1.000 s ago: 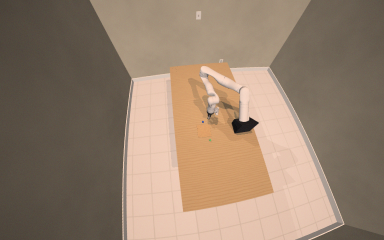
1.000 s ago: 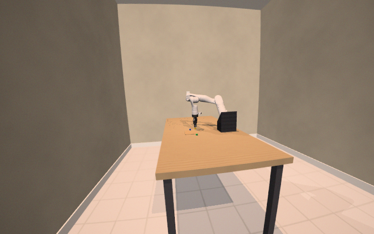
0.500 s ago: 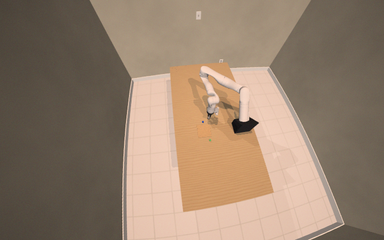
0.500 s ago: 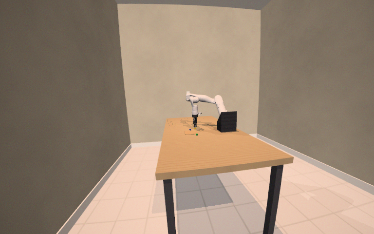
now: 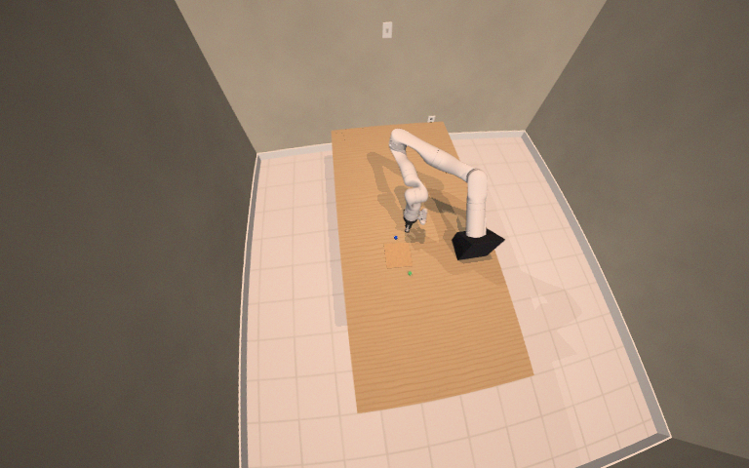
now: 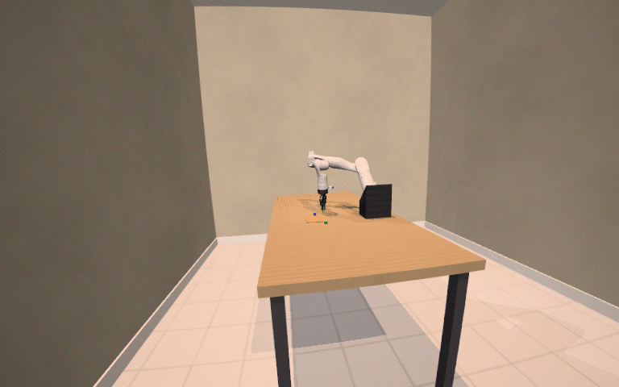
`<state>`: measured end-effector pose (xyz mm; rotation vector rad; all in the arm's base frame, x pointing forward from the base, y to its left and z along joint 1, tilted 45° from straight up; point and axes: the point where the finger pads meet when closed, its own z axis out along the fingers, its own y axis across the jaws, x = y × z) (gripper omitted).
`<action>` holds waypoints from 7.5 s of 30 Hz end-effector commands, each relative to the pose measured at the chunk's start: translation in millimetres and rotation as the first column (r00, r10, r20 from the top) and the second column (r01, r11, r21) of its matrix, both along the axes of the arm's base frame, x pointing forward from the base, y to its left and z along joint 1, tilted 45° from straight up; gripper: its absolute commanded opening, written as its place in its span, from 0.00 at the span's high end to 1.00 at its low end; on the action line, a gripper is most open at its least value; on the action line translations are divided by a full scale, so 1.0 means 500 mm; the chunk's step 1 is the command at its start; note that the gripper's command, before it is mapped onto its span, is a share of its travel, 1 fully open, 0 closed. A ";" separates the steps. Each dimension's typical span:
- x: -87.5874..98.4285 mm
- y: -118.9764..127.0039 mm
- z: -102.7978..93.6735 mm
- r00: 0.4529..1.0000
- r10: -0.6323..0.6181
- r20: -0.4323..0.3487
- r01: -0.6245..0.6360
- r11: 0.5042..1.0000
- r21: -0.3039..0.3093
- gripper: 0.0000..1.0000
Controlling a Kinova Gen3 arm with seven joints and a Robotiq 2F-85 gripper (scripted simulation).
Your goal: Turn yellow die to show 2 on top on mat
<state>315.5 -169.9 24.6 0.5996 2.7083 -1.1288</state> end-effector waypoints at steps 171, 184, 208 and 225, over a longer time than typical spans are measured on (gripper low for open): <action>0.009 0.113 0.109 0.985 -0.118 0.127 0.118 0.993 0.006 0.89; 0.010 0.111 0.106 0.867 -0.347 0.357 0.350 0.935 0.060 0.89; 0.014 0.106 0.101 0.338 -0.656 0.674 0.669 0.672 0.318 0.89; 0.016 0.104 0.099 0.054 -0.695 0.717 0.713 0.530 0.459 0.89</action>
